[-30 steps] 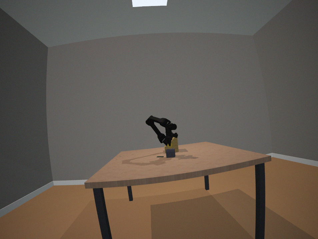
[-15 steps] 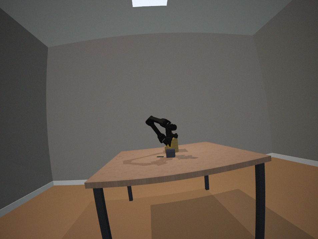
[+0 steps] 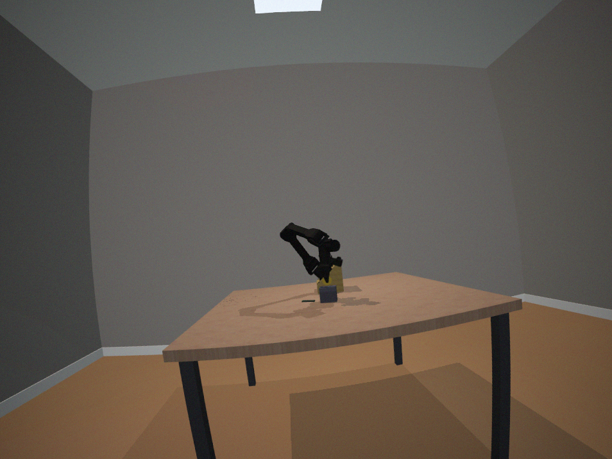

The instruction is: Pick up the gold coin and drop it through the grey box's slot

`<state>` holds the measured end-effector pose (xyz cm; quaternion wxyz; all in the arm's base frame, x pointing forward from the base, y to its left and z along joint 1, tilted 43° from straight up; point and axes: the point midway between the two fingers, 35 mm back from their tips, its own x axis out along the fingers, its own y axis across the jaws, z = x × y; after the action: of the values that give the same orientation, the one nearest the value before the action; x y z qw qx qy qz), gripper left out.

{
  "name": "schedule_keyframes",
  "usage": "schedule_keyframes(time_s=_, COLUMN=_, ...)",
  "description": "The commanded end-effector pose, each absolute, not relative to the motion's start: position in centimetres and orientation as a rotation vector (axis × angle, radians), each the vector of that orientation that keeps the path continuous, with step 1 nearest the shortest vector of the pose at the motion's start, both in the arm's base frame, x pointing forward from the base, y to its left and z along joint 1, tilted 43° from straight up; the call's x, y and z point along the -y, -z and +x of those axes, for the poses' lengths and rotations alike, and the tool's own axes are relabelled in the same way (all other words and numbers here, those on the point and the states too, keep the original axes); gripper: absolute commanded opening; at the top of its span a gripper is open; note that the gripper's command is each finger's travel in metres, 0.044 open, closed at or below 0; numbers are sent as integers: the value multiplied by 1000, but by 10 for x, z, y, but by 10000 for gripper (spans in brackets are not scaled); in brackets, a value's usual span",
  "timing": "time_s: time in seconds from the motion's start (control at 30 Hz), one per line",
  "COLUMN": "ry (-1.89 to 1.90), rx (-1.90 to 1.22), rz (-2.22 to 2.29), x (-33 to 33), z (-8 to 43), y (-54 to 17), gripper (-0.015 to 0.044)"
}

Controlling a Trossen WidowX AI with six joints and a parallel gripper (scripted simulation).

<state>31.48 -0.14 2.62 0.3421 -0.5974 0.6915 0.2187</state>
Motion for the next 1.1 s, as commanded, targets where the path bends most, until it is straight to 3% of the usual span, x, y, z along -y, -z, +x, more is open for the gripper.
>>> schedule_keyframes(time_s=0.0, ry=-573, rx=-1808, rz=-1561, x=4, z=312, y=-24, gripper=0)
schedule_keyframes(time_s=0.57, ry=-569, rx=-1808, rz=-1559, x=9, z=313, y=-20, gripper=0)
schedule_keyframes(time_s=0.77, ry=-567, rx=-1799, rz=-1553, x=6, z=315, y=-22, gripper=157)
schedule_keyframes(time_s=1.07, ry=-567, rx=-1799, rz=-1553, x=6, z=315, y=-22, gripper=161)
